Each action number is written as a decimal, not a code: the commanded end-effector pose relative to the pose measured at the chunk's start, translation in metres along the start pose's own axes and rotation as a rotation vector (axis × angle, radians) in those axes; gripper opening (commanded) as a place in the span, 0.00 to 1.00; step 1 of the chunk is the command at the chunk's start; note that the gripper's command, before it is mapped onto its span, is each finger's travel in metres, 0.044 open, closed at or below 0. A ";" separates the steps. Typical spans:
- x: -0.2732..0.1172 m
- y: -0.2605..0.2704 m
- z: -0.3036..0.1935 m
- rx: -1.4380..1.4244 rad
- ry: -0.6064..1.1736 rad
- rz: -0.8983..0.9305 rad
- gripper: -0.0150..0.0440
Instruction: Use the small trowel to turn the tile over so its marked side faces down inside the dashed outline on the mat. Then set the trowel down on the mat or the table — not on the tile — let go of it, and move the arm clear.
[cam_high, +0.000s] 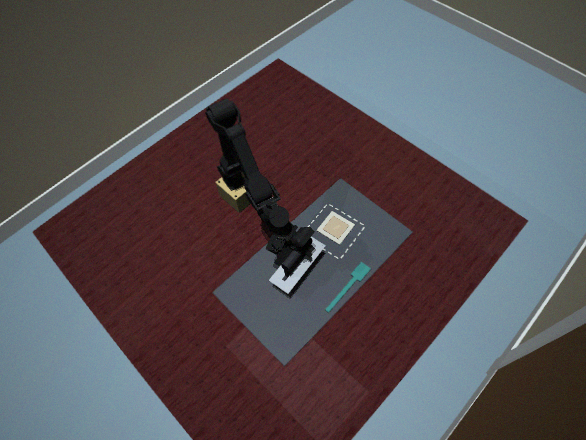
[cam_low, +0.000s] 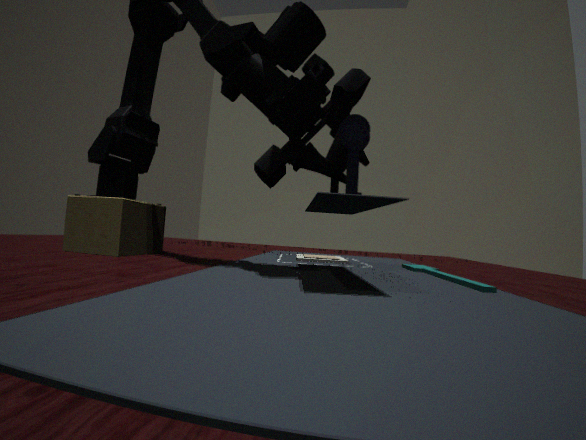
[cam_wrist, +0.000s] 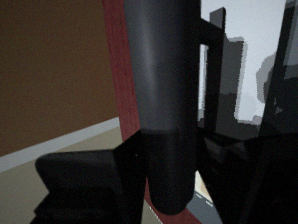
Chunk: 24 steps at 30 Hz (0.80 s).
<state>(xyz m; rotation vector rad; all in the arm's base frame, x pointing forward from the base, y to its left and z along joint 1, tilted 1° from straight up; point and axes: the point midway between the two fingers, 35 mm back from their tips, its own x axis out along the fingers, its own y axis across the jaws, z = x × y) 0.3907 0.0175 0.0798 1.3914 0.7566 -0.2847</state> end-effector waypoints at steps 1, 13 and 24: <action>0.000 -0.004 0.007 -0.012 0.007 -0.005 0.25; -0.009 -0.046 0.061 -0.075 0.070 -0.029 0.25; -0.027 -0.082 0.101 -0.108 0.114 0.016 0.25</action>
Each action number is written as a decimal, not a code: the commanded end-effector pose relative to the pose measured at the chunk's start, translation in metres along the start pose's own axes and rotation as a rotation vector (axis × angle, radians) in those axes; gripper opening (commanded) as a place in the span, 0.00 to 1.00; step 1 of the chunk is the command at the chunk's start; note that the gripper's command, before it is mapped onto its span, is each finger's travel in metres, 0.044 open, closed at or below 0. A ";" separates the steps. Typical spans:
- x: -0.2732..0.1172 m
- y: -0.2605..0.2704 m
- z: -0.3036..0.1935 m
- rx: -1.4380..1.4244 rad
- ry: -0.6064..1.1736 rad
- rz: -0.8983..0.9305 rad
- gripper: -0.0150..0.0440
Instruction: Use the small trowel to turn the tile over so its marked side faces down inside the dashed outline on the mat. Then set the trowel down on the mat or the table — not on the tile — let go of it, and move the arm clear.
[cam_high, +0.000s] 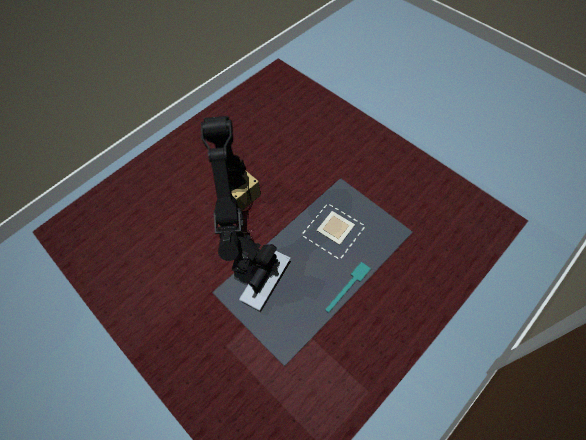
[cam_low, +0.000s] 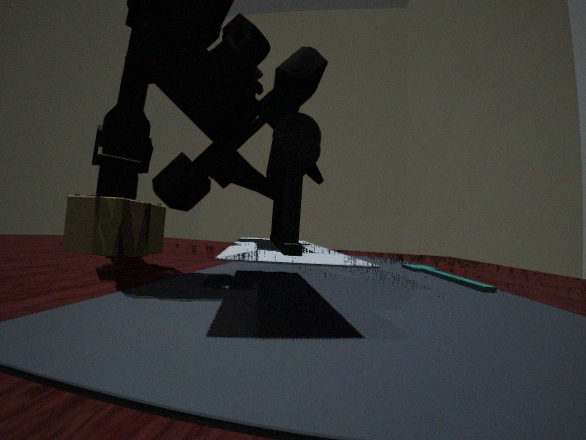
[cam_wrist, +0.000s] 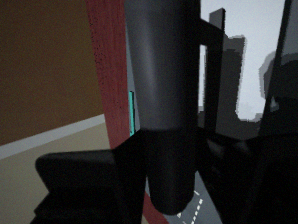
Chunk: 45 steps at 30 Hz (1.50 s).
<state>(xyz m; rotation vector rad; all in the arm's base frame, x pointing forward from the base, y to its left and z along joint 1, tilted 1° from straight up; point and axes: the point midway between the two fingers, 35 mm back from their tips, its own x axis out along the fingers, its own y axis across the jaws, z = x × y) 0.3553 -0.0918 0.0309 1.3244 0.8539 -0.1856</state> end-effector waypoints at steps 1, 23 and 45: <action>-0.006 -0.004 0.007 -0.020 0.009 0.028 0.25; 0.012 -0.023 0.009 -0.025 0.008 0.019 0.25; 0.020 -0.031 0.009 -0.024 0.009 0.015 0.76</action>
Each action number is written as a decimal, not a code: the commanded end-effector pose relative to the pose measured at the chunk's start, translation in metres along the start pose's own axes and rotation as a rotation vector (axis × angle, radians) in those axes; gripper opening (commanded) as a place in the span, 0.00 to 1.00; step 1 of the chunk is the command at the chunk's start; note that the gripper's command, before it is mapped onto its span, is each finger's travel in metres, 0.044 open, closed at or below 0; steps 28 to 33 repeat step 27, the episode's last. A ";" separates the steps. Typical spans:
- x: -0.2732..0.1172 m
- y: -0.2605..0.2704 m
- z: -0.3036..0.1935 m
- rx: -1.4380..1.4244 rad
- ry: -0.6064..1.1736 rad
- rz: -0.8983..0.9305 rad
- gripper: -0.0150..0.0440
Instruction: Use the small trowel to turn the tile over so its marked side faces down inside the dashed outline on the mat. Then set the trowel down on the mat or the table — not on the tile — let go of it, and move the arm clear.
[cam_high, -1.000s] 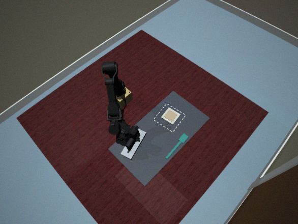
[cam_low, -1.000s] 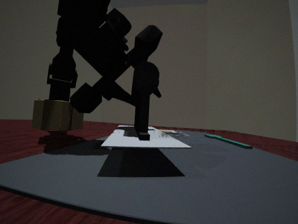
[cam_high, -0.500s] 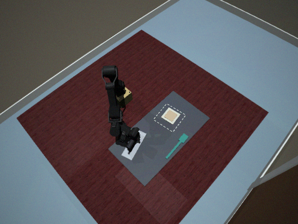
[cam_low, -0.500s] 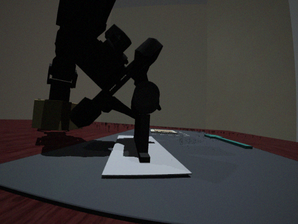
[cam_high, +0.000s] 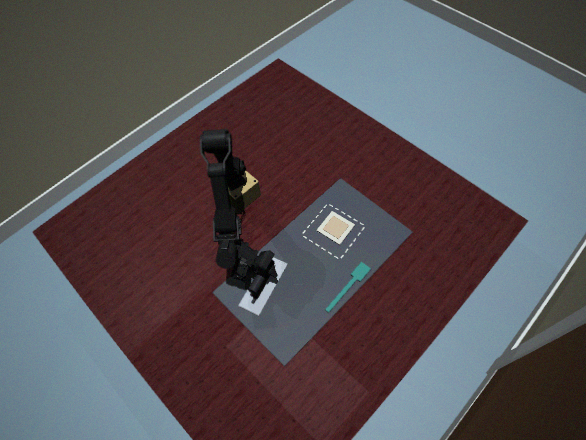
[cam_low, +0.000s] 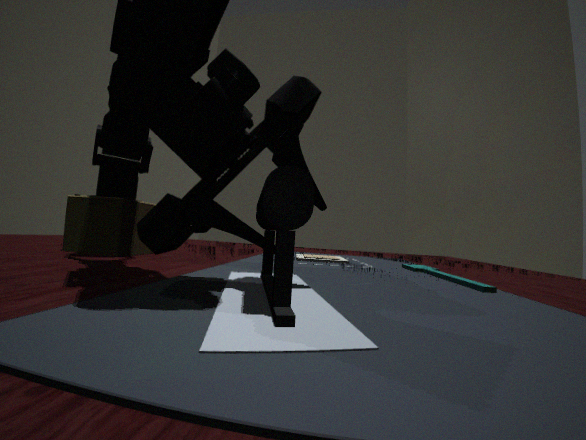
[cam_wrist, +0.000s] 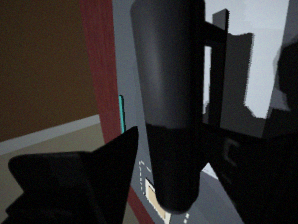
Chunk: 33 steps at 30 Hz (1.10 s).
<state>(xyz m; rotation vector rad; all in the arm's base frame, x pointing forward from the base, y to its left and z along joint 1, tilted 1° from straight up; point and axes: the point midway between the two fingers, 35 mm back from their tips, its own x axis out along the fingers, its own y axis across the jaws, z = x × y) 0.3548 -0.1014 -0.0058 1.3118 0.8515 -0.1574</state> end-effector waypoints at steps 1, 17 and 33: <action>0.000 0.000 0.000 -0.002 -0.001 0.000 0.76; -0.051 -0.001 0.001 -0.001 0.000 -0.005 0.76; -0.107 0.027 -0.014 0.000 -0.006 -0.007 0.76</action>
